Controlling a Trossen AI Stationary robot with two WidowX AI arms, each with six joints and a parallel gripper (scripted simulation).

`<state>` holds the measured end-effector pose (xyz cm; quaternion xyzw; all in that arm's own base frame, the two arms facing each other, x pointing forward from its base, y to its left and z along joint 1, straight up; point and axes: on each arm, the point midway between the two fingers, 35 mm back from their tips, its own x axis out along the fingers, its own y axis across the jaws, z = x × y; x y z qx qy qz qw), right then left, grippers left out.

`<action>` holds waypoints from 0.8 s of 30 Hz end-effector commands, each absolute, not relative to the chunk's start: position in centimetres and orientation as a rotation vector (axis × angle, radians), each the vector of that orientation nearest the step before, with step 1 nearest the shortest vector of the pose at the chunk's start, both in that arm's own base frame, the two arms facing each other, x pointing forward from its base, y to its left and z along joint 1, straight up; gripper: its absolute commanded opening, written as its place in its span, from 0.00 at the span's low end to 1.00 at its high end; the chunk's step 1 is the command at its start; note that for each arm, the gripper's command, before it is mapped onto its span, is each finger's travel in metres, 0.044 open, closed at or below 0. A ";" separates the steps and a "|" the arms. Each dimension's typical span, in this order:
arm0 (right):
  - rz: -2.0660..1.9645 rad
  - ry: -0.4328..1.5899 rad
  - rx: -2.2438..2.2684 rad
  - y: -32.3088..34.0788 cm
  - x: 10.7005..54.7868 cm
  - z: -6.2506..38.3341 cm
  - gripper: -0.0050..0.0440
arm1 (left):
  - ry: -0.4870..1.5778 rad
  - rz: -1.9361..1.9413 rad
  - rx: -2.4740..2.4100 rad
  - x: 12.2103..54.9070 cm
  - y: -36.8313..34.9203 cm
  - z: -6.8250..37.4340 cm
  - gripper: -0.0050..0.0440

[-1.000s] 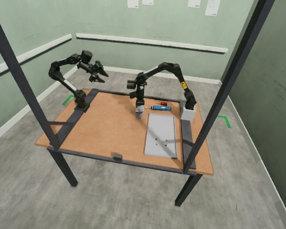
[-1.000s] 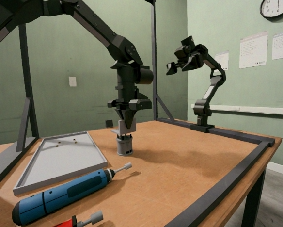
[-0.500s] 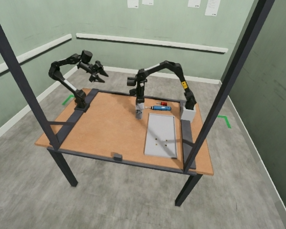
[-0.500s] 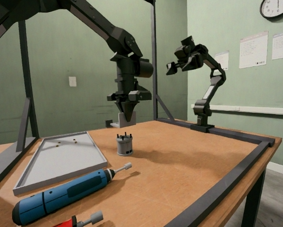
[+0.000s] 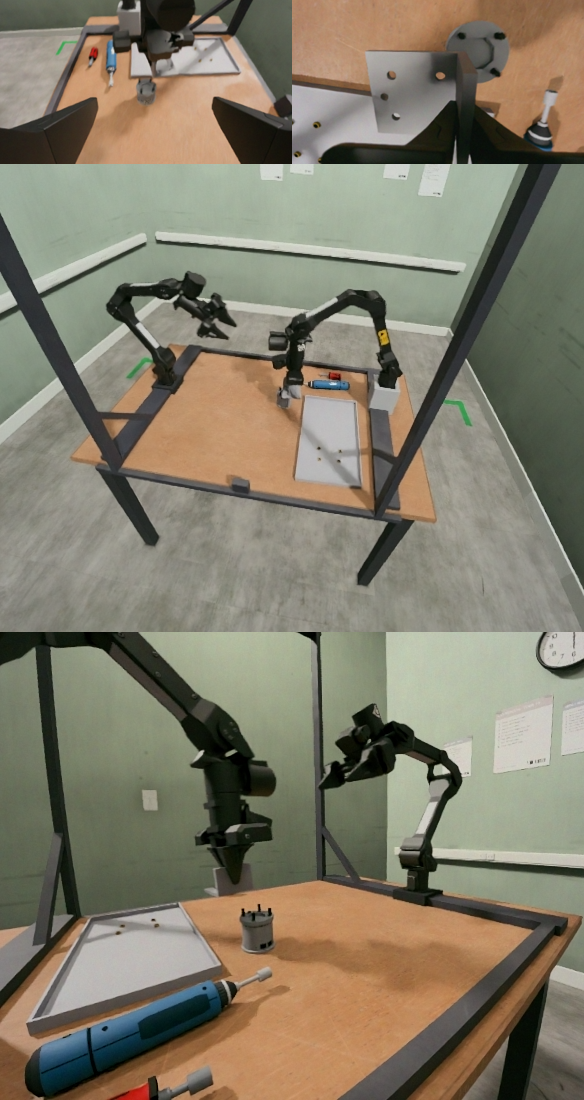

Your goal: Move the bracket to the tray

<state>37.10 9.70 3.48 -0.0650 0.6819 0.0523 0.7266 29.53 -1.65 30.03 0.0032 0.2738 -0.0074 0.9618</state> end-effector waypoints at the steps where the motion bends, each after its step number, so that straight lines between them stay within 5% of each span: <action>1: 0.114 1.442 -0.131 12.5 34.1 3.9 0.00 | 0.528 -0.058 0.016 34.0 -3.1 30.3 1.00; 12: 0.157 1.532 -0.125 17.1 22.6 -1.3 0.00 | 0.521 -0.141 0.038 42.7 -7.0 25.8 1.00; 24: 0.123 1.549 -0.099 17.2 20.7 -2.2 0.00 | 0.523 -0.143 0.038 43.6 -7.3 25.2 1.00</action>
